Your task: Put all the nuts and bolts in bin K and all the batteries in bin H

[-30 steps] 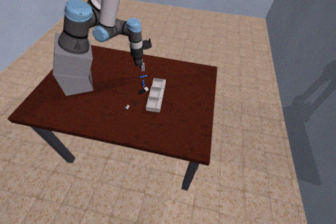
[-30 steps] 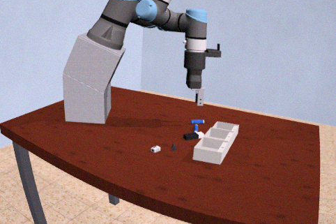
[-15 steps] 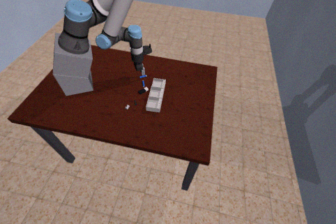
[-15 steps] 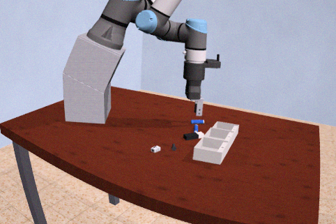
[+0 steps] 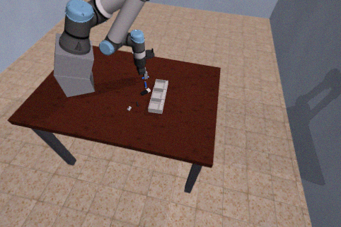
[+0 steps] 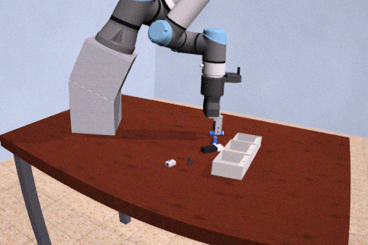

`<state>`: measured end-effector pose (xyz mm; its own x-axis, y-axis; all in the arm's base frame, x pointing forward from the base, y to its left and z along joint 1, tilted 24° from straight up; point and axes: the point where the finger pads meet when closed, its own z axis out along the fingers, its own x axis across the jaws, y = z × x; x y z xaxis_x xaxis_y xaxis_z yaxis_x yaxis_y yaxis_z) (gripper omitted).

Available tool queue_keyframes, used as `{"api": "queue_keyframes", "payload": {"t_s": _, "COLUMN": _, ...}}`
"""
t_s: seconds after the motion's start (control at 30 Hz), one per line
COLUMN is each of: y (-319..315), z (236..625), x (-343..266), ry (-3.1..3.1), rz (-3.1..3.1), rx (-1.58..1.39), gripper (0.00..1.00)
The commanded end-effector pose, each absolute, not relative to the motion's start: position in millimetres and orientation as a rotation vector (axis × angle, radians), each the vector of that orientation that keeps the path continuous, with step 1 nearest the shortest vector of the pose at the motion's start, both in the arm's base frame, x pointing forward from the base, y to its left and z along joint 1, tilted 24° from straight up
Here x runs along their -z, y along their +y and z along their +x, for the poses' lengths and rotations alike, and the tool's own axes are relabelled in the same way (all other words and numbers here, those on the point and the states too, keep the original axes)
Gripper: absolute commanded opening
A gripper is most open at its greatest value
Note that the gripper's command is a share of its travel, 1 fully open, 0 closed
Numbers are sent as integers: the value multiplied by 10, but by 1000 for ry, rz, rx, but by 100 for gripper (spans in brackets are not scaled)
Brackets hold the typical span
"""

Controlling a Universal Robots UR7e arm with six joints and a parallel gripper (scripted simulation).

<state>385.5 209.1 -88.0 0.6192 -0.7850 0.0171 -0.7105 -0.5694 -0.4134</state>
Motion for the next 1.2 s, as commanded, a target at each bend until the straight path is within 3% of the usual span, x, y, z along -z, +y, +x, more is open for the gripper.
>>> {"api": "queue_keyframes", "payload": {"t_s": 0.0, "y": 2106, "z": 3877, "x": 934, "ry": 1196, "rz": -2477, "rx": 283, "gripper": 60}}
{"api": "queue_keyframes", "payload": {"t_s": 0.47, "y": 2112, "z": 3881, "x": 960, "ry": 1196, "rz": -2478, "rx": 282, "gripper": 60}}
{"api": "queue_keyframes", "payload": {"t_s": 0.5, "y": 2112, "z": 3881, "x": 961, "ry": 1196, "rz": -2478, "rx": 282, "gripper": 31}}
{"api": "queue_keyframes", "payload": {"t_s": 1.17, "y": 2112, "z": 3881, "x": 961, "ry": 1196, "rz": -2478, "rx": 282, "gripper": 31}}
